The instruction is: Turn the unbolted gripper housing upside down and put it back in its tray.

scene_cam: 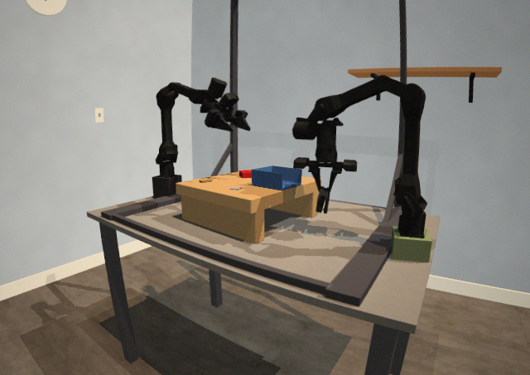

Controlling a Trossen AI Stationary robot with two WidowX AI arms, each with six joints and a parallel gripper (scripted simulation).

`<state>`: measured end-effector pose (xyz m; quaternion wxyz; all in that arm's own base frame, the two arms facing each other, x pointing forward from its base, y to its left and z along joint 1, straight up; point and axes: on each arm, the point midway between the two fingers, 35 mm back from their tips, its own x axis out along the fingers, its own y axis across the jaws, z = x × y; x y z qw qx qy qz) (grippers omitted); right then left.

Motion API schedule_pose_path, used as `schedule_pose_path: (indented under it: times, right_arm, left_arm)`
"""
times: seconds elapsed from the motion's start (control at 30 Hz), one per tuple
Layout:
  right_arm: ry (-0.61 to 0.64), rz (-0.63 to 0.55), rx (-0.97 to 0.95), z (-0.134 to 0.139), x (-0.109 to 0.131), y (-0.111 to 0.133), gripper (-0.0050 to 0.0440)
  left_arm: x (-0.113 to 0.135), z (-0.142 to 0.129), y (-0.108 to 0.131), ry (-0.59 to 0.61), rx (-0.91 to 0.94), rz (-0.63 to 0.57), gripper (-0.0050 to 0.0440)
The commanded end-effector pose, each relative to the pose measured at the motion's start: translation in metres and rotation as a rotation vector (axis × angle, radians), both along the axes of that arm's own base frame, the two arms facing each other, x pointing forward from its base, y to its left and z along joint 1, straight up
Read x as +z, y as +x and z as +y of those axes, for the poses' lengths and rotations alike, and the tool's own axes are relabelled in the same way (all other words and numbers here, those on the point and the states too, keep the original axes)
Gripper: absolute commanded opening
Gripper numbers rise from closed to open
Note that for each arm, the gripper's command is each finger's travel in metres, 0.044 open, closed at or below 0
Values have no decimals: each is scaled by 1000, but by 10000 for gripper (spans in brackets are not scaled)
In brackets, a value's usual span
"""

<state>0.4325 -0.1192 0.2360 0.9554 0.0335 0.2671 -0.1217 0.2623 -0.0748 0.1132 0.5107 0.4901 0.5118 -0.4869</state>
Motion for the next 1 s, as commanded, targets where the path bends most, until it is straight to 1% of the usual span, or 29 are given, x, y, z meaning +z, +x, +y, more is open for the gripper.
schedule_pose_path:
  times: [0.0, 0.97]
  right_arm:
    - [-6, -23, 6, 0, 10, 1, 440]
    - [-6, -23, 6, 0, 10, 1, 440]
  left_arm:
    - [6, -1, 2, -11, 35, -20, 118]
    - [6, -1, 2, -17, 504, -19, 118]
